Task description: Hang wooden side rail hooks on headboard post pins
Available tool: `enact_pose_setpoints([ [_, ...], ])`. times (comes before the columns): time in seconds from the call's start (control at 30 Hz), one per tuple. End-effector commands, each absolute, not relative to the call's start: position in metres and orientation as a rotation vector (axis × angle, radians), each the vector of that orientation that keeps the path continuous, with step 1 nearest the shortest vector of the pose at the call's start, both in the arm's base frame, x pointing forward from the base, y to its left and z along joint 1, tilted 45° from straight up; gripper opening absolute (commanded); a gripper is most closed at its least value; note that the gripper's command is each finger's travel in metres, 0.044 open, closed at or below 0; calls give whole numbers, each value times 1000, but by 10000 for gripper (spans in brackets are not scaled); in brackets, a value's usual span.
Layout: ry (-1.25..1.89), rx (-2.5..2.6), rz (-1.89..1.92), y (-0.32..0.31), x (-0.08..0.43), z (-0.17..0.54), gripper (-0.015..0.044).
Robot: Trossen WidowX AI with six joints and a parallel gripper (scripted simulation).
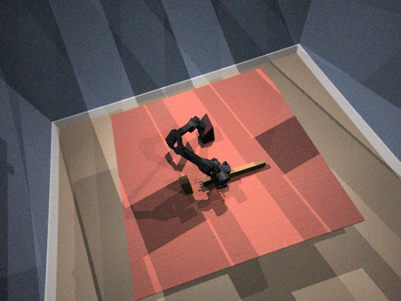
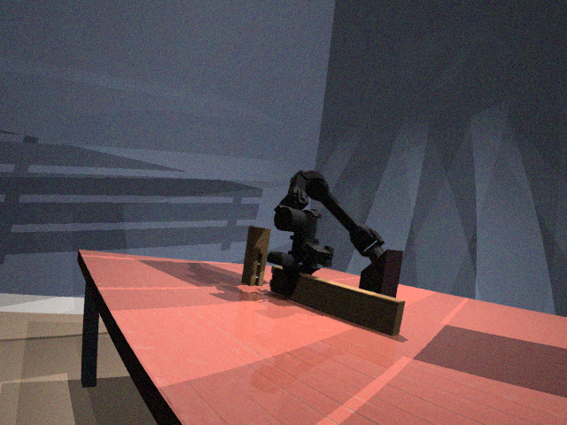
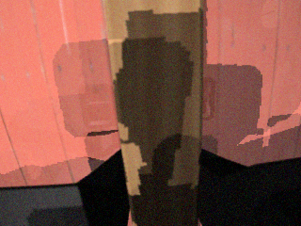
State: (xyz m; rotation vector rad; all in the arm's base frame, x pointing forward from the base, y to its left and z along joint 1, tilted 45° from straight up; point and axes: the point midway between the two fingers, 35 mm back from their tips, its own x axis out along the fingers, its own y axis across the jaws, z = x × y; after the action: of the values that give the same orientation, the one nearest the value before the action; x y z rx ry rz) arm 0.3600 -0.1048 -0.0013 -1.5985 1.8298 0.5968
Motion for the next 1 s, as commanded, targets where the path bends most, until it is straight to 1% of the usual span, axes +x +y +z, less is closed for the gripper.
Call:
enact_pose_setpoints([
  [0.0,1815,-1604,583,-101,363,3,0],
  [0.97,1815,-1604,583,-98,363,7,0],
])
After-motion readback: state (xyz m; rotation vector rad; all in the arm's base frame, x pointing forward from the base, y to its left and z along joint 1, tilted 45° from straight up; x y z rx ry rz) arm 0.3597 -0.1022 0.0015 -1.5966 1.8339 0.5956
